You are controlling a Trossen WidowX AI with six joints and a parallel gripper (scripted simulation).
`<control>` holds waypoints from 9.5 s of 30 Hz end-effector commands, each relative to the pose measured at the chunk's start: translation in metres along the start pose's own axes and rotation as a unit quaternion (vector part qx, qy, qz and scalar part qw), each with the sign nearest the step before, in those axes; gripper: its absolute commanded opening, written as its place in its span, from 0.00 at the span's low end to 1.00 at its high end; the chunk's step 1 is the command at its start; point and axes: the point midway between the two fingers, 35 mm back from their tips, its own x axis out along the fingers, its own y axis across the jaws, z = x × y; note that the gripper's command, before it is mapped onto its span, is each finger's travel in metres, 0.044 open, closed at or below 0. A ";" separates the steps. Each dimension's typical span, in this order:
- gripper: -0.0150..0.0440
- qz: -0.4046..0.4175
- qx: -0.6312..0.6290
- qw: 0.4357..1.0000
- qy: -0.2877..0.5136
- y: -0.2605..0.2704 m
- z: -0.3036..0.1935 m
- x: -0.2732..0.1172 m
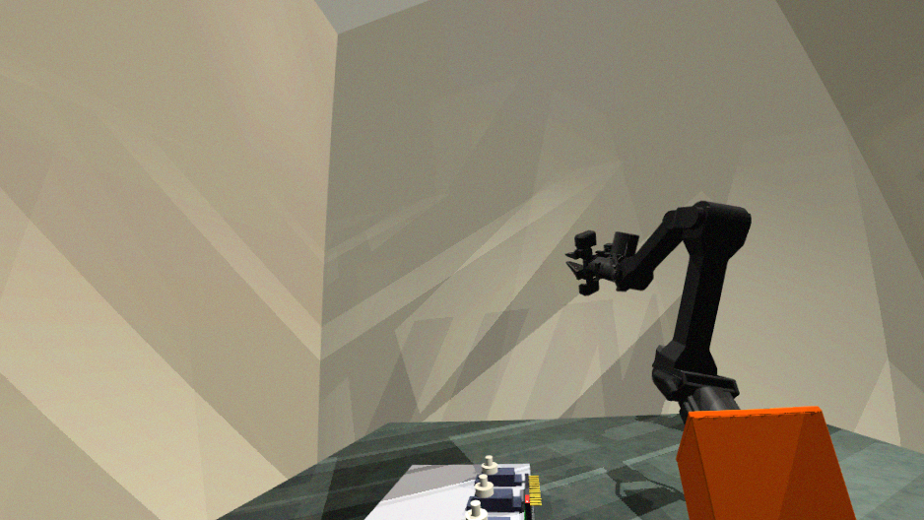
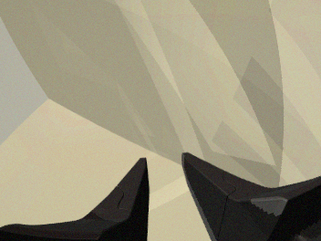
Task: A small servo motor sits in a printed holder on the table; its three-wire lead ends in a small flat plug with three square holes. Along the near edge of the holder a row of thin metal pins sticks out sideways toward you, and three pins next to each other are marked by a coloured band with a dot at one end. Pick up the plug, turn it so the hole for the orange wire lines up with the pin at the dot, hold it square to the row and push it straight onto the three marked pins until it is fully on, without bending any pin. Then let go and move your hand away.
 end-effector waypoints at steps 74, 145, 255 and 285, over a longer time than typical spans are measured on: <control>0.45 -0.045 -0.152 0.633 0.758 0.035 -0.516 -0.161; 0.25 -0.115 -0.439 0.261 0.852 -0.016 -0.627 -0.374; 0.25 -0.117 -0.440 0.257 0.852 -0.064 -0.458 -0.409; 0.34 -0.117 -0.440 0.258 0.852 -0.065 -0.472 -0.402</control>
